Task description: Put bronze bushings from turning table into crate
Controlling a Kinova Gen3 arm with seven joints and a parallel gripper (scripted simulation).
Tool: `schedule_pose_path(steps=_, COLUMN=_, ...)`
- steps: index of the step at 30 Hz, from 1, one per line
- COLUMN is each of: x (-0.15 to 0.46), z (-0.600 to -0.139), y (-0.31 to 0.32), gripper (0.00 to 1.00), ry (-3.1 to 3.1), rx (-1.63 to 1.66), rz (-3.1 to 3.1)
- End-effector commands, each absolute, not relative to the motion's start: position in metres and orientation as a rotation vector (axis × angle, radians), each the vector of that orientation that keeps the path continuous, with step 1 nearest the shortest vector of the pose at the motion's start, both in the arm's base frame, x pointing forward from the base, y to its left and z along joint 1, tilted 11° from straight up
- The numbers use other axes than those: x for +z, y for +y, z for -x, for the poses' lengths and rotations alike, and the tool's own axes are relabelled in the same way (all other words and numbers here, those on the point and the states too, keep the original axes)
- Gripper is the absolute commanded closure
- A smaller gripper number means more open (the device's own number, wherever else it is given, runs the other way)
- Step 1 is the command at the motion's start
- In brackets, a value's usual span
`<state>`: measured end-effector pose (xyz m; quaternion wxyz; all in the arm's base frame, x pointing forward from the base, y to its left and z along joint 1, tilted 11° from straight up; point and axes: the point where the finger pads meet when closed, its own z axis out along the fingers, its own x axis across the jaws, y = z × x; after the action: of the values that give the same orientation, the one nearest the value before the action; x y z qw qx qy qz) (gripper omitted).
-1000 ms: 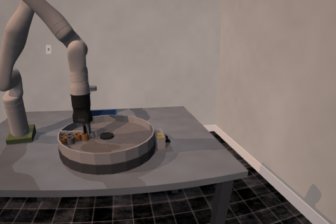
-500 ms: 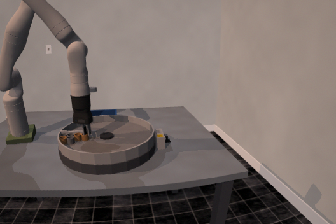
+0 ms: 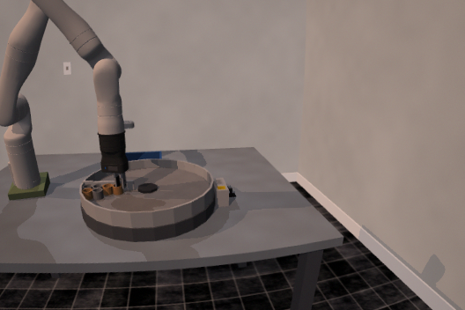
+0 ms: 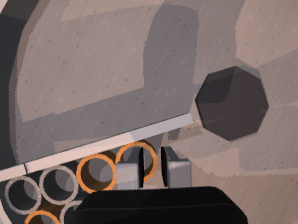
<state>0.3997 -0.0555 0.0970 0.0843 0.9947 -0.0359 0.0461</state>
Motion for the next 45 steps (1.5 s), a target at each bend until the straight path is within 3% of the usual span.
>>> schedule_pose_path(steps=1, x=0.0951, z=-0.3992, y=-0.0557, gripper=0.6, ry=-0.107, rx=0.134, rz=-2.968)
schedule_pose_path(steps=45, x=0.0864, z=-0.4, y=-0.0572, gripper=0.6, ry=-0.107, rx=0.134, rz=-2.968)
